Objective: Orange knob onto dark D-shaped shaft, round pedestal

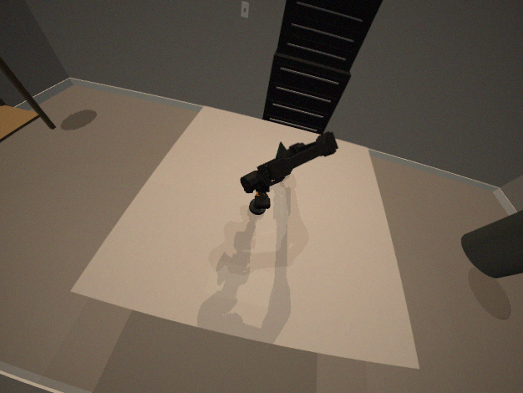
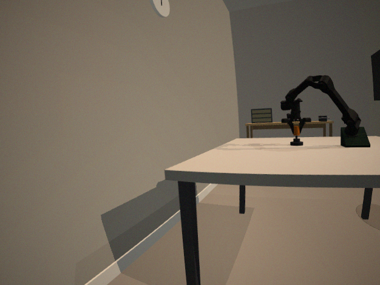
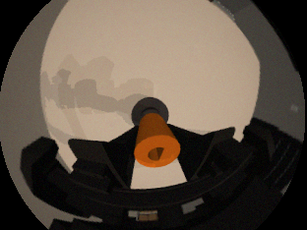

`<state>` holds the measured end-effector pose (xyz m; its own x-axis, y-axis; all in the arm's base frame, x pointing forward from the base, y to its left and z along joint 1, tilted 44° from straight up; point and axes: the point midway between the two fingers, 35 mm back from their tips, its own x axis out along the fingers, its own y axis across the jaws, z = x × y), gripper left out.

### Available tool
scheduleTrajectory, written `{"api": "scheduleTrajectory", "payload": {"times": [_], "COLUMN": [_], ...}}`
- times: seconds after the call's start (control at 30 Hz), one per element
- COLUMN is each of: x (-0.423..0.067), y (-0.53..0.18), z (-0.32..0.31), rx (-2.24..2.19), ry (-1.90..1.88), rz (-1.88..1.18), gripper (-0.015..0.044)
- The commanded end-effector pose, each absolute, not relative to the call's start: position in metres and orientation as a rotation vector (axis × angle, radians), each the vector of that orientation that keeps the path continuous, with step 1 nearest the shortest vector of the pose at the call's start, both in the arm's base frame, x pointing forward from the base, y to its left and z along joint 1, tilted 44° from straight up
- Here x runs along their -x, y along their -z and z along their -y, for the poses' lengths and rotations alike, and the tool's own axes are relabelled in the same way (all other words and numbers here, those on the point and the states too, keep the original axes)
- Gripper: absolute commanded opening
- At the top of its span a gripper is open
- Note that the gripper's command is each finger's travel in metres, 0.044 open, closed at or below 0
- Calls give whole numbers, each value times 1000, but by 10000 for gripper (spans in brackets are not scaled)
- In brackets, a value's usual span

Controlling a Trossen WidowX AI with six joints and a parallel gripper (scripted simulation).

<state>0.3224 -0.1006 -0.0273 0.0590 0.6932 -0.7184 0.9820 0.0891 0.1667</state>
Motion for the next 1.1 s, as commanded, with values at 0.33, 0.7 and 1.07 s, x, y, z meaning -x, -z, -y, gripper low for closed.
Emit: {"api": "scheduleTrajectory", "payload": {"times": [0.33, 0.7, 1.07], "x": [-326, -325, -322], "y": [31, 27, 24], "z": [100, 103, 101], "rx": [-1673, -1673, -1818], "ry": [560, 560, 759], "rz": [-1691, -1691, -1680], "gripper": [0, 0, 0]}}
